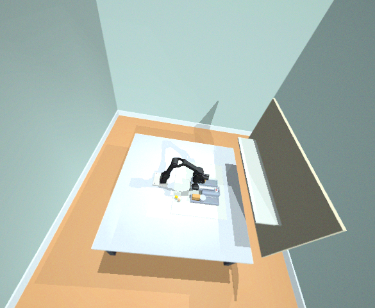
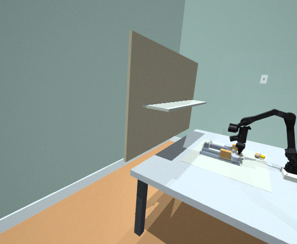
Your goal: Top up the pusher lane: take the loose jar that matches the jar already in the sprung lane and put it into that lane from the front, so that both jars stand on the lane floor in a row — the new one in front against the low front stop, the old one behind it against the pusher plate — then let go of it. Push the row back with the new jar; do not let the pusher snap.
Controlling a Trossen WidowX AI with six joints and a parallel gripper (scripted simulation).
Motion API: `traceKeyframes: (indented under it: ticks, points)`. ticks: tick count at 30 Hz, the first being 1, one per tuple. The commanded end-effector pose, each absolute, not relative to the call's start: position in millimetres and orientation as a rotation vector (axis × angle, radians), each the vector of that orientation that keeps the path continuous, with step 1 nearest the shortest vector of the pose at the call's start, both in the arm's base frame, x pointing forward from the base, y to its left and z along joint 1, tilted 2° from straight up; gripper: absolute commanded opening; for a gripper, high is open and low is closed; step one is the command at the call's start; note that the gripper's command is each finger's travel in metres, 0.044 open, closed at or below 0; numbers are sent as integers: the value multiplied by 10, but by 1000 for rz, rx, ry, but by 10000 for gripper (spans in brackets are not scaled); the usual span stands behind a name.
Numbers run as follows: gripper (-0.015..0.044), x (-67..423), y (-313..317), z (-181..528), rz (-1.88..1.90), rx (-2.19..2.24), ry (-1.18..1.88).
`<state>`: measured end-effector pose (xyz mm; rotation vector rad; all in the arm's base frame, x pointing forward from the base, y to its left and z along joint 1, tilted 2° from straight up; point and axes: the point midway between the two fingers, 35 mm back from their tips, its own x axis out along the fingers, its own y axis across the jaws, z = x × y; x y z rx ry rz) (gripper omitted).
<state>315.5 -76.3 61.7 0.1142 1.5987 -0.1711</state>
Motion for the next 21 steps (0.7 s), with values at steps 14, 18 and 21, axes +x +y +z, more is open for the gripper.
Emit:
traceKeyframes:
  ticks: [14, 18, 21]
  points:
    - [0, 3297, -785, 685, -174, 116, 1563]
    - [0, 3297, -786, 680, -174, 116, 1563]
    - [0, 3297, -786, 674, -174, 116, 1563]
